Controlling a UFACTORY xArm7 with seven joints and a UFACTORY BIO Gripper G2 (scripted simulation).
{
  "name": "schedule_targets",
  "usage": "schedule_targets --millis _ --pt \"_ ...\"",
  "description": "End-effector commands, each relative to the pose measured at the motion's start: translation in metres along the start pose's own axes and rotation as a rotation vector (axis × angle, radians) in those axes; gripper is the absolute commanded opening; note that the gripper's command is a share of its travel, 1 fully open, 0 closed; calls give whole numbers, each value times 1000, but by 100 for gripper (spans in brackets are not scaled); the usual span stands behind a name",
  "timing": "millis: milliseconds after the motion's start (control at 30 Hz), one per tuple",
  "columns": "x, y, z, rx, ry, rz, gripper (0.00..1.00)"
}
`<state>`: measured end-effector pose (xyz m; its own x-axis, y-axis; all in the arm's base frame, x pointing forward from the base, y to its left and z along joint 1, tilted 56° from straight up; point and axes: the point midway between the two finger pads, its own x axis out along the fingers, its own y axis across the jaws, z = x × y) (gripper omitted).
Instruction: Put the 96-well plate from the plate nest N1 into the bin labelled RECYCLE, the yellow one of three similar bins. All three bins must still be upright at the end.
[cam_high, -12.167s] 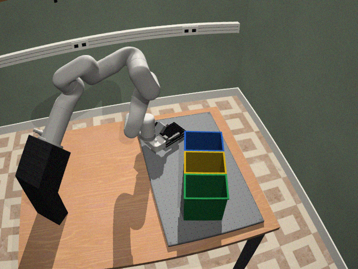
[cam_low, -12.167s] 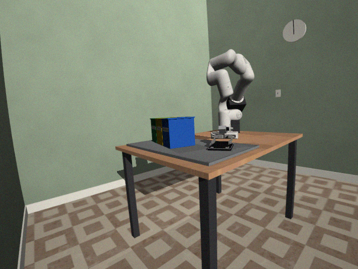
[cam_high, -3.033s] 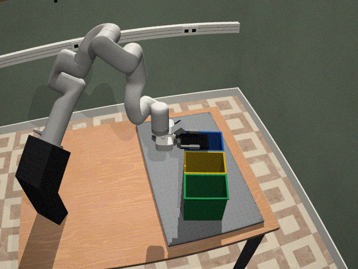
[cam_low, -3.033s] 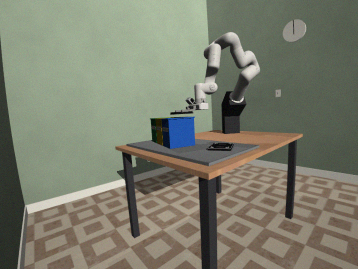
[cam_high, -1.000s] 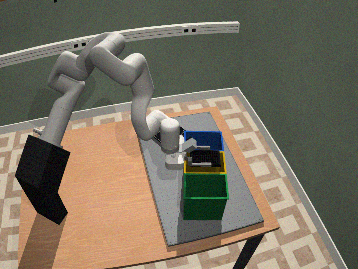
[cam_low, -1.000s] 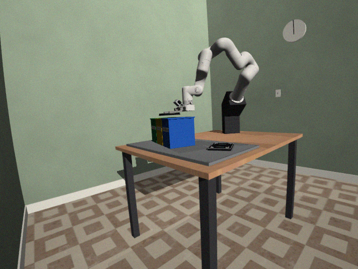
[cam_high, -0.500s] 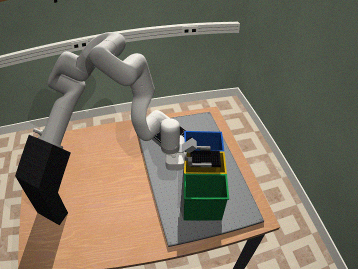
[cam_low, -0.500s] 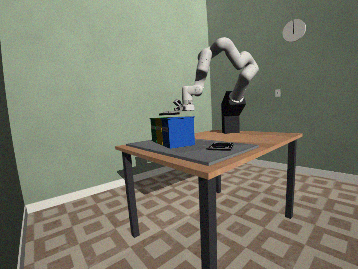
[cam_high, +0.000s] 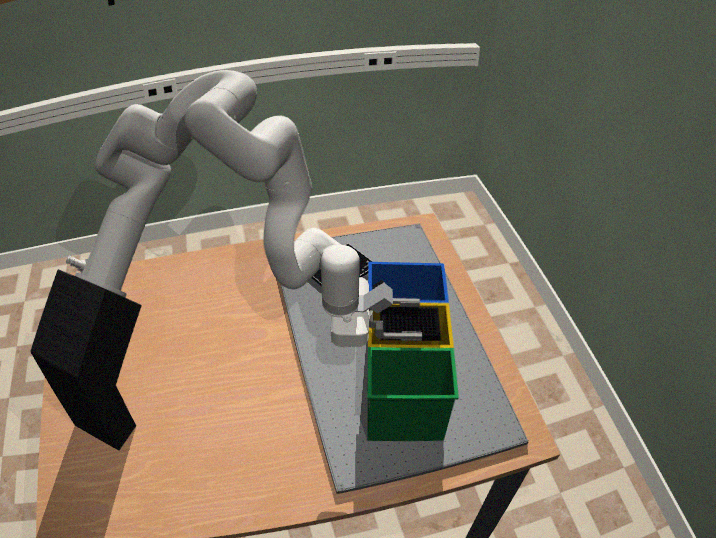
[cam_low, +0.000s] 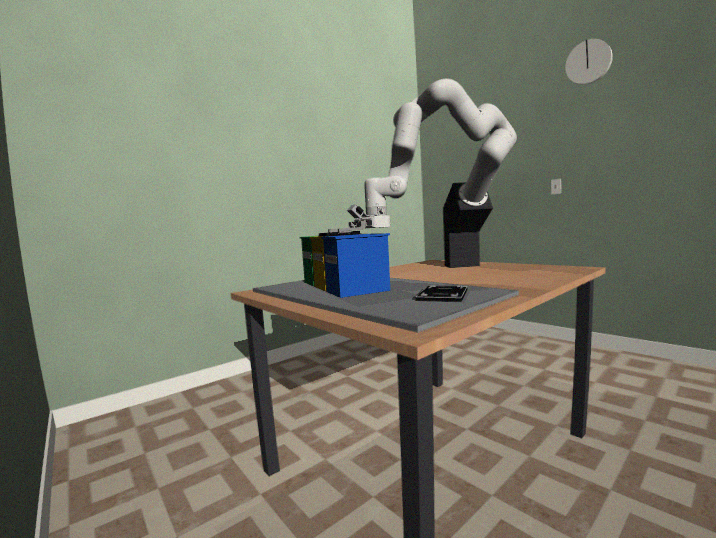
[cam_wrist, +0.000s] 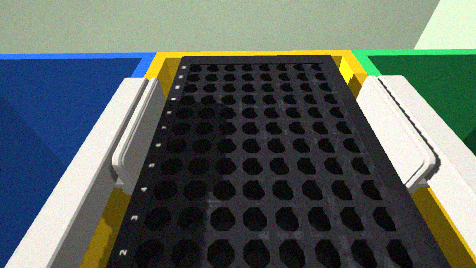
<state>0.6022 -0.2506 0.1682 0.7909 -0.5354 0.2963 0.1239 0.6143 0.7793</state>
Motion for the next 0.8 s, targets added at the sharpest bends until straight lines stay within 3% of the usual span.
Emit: schedule_targets --millis 0,767 --pt "1 -1 -6 -2 -4 0 0" --pt "2 -1 -10 -2 -4 0 0"
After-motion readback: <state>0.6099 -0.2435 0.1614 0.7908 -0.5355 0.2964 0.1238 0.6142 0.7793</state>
